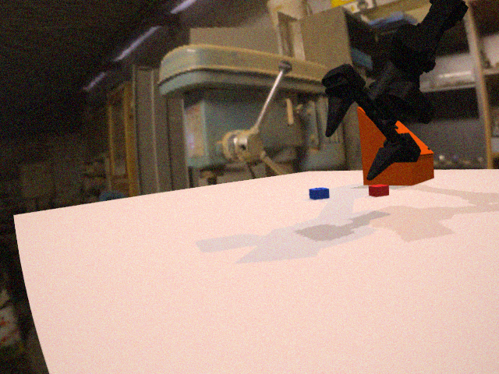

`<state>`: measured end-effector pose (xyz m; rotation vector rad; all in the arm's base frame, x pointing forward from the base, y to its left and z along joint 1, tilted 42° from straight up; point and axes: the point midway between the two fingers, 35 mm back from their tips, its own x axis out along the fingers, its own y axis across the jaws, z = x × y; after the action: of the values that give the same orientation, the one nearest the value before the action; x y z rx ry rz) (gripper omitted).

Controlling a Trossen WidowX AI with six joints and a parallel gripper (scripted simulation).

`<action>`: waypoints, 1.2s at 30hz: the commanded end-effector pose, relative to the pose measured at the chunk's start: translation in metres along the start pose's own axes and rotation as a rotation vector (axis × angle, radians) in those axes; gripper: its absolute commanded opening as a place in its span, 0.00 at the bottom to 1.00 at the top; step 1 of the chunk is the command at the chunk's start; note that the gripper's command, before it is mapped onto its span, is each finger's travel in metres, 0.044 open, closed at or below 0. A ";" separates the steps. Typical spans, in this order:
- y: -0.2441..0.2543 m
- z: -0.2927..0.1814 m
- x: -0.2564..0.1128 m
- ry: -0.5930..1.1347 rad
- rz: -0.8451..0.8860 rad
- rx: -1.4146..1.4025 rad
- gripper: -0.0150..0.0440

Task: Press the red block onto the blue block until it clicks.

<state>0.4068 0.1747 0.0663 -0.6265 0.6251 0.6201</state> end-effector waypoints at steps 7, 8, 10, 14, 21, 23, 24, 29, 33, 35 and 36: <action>0.071 -0.123 -0.081 0.529 0.470 1.296 1.00; 0.078 -0.128 -0.092 0.593 0.500 1.434 1.00; 0.086 -0.132 -0.105 0.672 0.534 1.602 1.00; 0.087 -0.132 -0.107 0.682 0.538 1.624 1.00; 0.092 -0.132 -0.101 0.682 0.538 1.623 1.00; 0.106 -0.132 -0.087 0.682 0.539 1.624 1.00; 0.110 -0.132 -0.083 0.682 0.539 1.624 1.00; 0.115 -0.132 -0.078 0.682 0.540 1.624 1.00; 0.122 -0.132 -0.071 0.682 0.540 1.624 1.00; 0.122 -0.132 -0.070 0.682 0.540 1.624 1.00; 0.123 -0.132 -0.069 0.682 0.540 1.624 1.00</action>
<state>0.2350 0.1396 -0.0086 0.9423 1.6550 0.2005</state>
